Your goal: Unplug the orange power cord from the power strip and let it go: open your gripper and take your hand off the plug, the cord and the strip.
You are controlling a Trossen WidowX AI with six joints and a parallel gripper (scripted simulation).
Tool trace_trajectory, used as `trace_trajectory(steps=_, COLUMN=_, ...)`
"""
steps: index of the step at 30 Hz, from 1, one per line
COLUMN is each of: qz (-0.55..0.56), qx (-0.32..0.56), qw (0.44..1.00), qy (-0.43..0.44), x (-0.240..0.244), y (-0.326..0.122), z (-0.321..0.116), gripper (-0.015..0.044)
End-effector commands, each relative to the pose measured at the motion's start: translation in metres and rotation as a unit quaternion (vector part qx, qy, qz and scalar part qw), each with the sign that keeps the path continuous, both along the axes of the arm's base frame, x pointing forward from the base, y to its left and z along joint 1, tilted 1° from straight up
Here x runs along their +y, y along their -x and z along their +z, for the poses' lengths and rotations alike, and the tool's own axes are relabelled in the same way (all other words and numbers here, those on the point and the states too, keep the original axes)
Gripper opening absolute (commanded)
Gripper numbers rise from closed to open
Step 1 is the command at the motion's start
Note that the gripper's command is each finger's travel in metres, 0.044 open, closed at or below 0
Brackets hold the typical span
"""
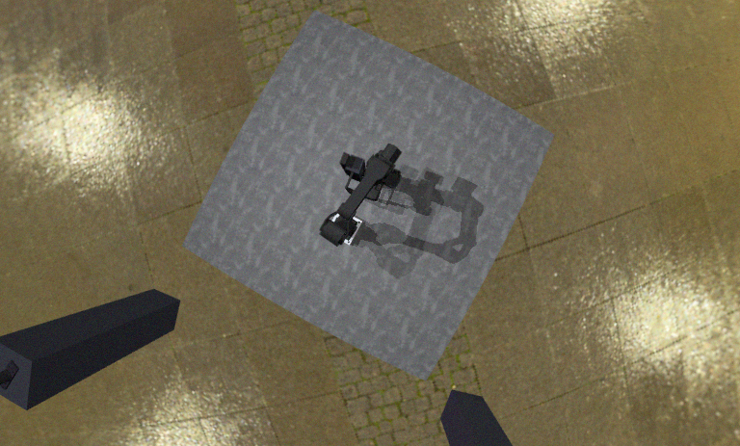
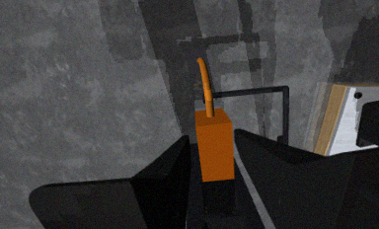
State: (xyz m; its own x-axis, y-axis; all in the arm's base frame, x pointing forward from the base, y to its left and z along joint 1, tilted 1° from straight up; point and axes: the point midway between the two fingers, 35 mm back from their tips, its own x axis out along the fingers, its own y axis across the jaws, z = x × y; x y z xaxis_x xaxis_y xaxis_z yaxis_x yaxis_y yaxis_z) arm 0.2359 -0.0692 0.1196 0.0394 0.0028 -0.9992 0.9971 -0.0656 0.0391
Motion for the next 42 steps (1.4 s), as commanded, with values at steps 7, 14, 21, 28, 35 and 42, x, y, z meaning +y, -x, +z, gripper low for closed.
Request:
trace_trajectory(steps=7, qz=0.000, qx=0.001, qw=1.000, qy=0.000, x=0.000, y=0.001, z=-0.004, gripper=0.0108)
trace_trajectory(steps=14, qz=0.000, qx=0.001, qw=1.000, qy=0.000, x=0.000, y=0.001, z=-0.004, gripper=0.0041)
trace_trajectory(steps=21, qz=0.000, qx=0.001, qw=1.000, qy=0.000, x=-0.002, y=0.000, z=-0.004, gripper=0.0000)
trace_trajectory(steps=28, qz=-0.001, qx=0.001, qw=1.000, qy=0.001, x=-0.013, y=0.000, z=-0.004, gripper=0.0000)
trace_trajectory(steps=35, qz=-0.001, qx=0.002, qw=1.000, qy=0.001, x=-0.024, y=0.000, z=-0.004, gripper=0.0000)
trace_trajectory(steps=42, qz=-0.001, qx=0.002, qw=1.000, qy=0.002, x=-0.035, y=0.001, z=-0.003, gripper=0.0000)
